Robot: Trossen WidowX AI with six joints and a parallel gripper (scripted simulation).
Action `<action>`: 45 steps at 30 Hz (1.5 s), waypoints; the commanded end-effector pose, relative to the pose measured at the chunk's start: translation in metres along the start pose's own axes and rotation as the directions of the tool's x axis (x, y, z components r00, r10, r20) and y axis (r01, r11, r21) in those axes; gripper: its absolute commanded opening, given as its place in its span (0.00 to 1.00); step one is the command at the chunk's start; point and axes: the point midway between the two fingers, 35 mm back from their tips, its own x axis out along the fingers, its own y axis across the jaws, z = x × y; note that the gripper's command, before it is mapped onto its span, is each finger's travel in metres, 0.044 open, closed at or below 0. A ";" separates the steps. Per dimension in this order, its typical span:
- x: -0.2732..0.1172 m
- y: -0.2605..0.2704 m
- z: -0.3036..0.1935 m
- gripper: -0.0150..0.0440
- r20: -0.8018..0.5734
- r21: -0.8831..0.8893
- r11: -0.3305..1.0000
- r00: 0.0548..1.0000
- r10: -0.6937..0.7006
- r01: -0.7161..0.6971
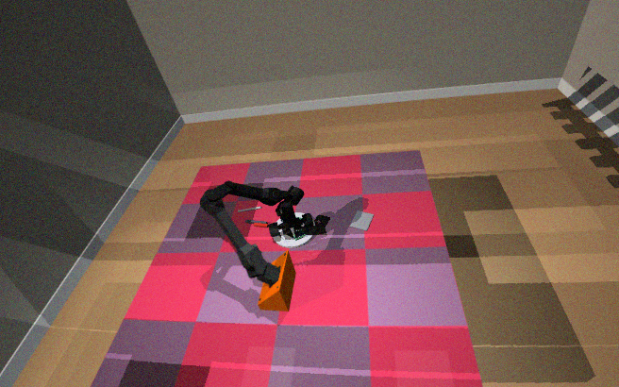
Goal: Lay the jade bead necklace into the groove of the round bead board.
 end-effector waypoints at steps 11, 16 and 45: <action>-0.004 0.009 -0.010 0.25 0.004 0.002 1.000 1.000 0.000 0.000; -0.001 0.009 -0.010 0.25 0.004 0.002 1.000 1.000 0.000 0.000; -0.004 0.008 -0.011 1.00 0.004 0.002 1.000 1.000 0.000 0.000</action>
